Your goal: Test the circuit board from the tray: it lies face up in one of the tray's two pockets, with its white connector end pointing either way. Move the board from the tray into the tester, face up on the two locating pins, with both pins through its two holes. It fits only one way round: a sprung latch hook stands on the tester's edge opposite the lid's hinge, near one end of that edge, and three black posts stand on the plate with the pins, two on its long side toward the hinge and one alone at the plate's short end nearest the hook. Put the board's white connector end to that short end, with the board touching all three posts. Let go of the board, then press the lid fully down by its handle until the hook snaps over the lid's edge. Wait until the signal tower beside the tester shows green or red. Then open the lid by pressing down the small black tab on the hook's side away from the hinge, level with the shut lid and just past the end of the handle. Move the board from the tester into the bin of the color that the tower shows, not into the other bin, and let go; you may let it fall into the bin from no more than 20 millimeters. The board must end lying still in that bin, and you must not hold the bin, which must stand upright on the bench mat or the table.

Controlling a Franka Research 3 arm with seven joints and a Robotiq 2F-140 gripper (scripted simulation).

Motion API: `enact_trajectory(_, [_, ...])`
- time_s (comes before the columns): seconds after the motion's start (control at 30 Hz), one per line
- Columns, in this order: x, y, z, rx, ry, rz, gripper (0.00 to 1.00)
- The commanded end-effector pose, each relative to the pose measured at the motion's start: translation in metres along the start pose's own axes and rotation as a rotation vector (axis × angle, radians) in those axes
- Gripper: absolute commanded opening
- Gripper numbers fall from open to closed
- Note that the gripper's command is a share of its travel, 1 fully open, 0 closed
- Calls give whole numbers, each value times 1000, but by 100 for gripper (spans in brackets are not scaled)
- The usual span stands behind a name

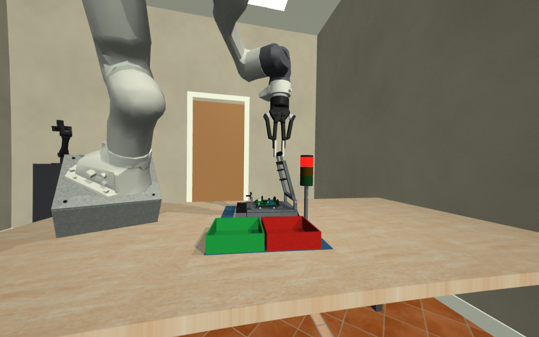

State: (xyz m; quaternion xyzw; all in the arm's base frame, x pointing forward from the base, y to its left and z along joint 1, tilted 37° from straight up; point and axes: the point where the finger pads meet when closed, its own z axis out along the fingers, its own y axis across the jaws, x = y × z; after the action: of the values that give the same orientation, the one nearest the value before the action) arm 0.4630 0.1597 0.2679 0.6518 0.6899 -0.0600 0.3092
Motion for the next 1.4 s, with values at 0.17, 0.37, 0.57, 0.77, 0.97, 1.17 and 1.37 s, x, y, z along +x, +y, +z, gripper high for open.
enact_trajectory(0.17, [-1, 0, 1, -1, -1, 3, 16])
enact_trajectory(0.37, [-2, -1, 2, -1, -1, 3, 16])
enact_trajectory(0.57, [-2, -1, 2, -1, -1, 3, 16])
enact_trajectory(0.77, [-2, -1, 2, -1, -1, 3, 16])
enact_trajectory(0.97, [-2, -1, 2, -1, -1, 3, 16])
enact_trajectory(1.17, [-2, -1, 2, -1, -1, 3, 16])
enact_trajectory(1.37, [-2, -1, 2, -1, -1, 3, 0])
